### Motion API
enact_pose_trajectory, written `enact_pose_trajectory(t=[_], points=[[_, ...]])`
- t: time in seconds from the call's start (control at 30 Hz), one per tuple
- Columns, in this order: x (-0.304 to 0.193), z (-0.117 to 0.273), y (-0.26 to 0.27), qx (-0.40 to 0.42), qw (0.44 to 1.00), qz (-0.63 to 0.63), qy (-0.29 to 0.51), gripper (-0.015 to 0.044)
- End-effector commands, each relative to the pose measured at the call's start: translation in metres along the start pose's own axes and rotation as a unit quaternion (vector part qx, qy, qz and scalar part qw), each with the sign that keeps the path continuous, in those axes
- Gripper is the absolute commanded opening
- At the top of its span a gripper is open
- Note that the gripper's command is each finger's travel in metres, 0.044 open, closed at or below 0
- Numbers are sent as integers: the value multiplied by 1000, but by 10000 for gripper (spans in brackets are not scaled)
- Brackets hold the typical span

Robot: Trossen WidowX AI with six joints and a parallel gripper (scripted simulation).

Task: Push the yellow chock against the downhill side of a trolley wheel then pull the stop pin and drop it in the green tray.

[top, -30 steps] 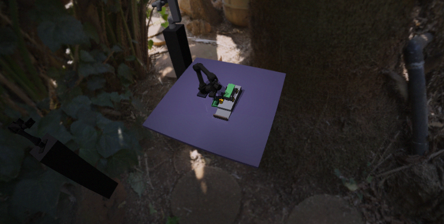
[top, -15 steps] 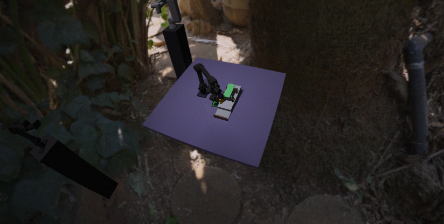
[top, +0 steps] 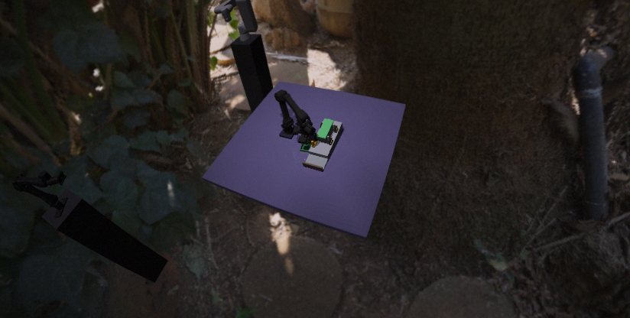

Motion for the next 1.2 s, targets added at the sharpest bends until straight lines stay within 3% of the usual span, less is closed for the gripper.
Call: enact_pose_trajectory(t=[0.0,0.07,1.17], points=[[0,-1,1,0,1000,-2,2,157],[1,-1,3,0,1000,-2,2,190],[7,-4,21,0,1000,-2,2,190]])
Point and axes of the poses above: the point midway between the two fingers, 35 mm back from their tips, its own z axis back along the fingers, its own y axis across the jaws, x = y × z, the point moved 6 cm from there along z, back along the fingers, and after that the axes turned 15 degrees about z, right-handed, at the moved point
